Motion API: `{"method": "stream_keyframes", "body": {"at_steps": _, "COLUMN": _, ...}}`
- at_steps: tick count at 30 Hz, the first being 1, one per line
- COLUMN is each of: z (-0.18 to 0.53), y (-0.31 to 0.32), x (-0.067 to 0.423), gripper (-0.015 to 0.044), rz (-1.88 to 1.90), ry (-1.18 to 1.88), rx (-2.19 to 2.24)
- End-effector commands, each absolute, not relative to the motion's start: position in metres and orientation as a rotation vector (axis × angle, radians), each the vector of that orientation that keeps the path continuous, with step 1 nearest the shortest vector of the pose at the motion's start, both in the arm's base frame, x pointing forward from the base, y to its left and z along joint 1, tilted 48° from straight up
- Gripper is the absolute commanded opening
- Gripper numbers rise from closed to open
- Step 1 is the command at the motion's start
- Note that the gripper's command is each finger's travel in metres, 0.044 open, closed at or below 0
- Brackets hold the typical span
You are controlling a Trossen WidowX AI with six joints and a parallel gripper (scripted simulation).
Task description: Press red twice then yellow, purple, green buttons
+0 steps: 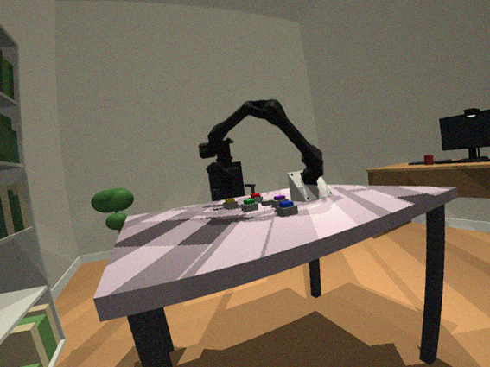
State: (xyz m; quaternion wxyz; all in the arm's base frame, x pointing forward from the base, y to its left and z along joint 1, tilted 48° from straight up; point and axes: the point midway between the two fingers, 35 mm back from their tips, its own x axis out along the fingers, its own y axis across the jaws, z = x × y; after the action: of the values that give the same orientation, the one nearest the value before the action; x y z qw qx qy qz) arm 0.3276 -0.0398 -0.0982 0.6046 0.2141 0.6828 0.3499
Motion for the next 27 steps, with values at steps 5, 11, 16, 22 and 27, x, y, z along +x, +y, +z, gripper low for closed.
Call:
{"method": "stream_keyframes", "body": {"at_steps": 5, "z": -0.057, "y": -0.084, "x": 0.339, "gripper": 0.0020, "rz": 0.809, "ry": 1.579, "rx": 0.487}}
{"method": "stream_keyframes", "body": {"at_steps": 11, "z": -0.030, "y": -0.074, "x": 0.324, "gripper": 0.0020, "rz": 0.810, "ry": 1.580, "rx": 0.488}}
{"method": "stream_keyframes", "body": {"at_steps": 16, "z": 0.017, "y": -0.052, "x": 0.287, "gripper": 0.0020, "rz": 0.811, "ry": 1.582, "rx": 0.491}}
{"method": "stream_keyframes", "body": {"at_steps": 22, "z": 0.058, "y": -0.020, "x": 0.231, "gripper": 0.0020, "rz": 0.812, "ry": 1.586, "rx": 0.495}}
{"method": "stream_keyframes", "body": {"at_steps": 27, "z": 0.076, "y": 0.004, "x": 0.186, "gripper": 0.0020, "rz": 0.813, "ry": 1.588, "rx": 0.497}}
